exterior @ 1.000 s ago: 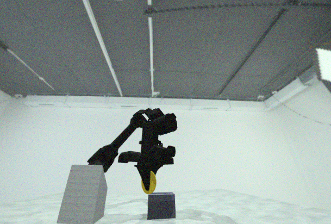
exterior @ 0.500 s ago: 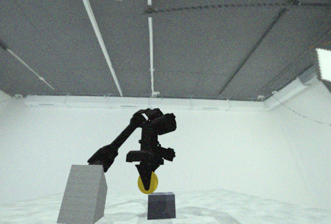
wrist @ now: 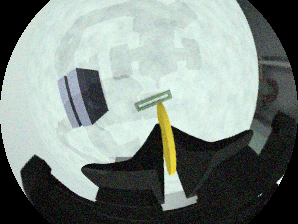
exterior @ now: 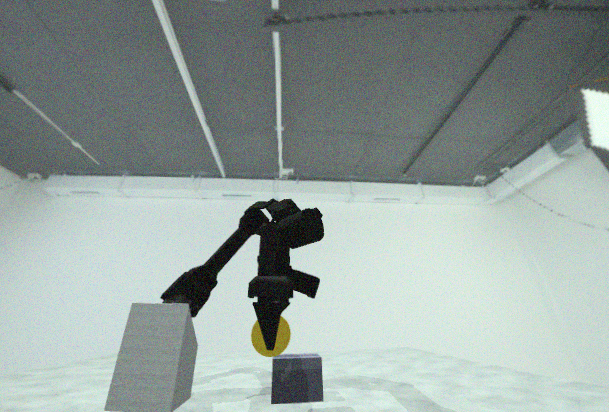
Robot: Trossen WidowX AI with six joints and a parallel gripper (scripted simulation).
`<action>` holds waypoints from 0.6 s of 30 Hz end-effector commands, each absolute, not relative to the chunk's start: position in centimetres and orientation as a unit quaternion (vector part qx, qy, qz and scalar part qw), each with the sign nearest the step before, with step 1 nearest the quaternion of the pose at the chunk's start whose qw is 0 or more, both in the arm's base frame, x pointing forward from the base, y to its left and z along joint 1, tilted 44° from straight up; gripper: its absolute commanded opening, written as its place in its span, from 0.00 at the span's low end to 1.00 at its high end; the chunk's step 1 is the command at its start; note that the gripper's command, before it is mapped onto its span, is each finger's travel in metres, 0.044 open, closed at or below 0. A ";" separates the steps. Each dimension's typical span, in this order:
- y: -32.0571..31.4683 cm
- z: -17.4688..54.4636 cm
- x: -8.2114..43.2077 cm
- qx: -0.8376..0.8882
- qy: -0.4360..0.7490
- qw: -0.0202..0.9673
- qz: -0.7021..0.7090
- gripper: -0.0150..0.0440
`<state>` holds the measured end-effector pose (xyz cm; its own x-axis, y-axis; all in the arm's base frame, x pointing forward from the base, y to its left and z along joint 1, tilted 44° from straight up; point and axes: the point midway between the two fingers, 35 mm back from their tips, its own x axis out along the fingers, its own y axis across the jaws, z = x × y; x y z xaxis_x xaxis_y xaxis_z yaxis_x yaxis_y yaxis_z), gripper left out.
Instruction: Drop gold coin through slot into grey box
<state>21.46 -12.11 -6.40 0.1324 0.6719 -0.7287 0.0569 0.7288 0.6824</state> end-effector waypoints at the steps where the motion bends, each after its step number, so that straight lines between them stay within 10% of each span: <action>1: -12.0 -6.2 21.6 0.287 0.620 0.695 0.225 0.25; 18: -9.8 -3.4 23.9 0.285 0.621 0.696 0.221 0.25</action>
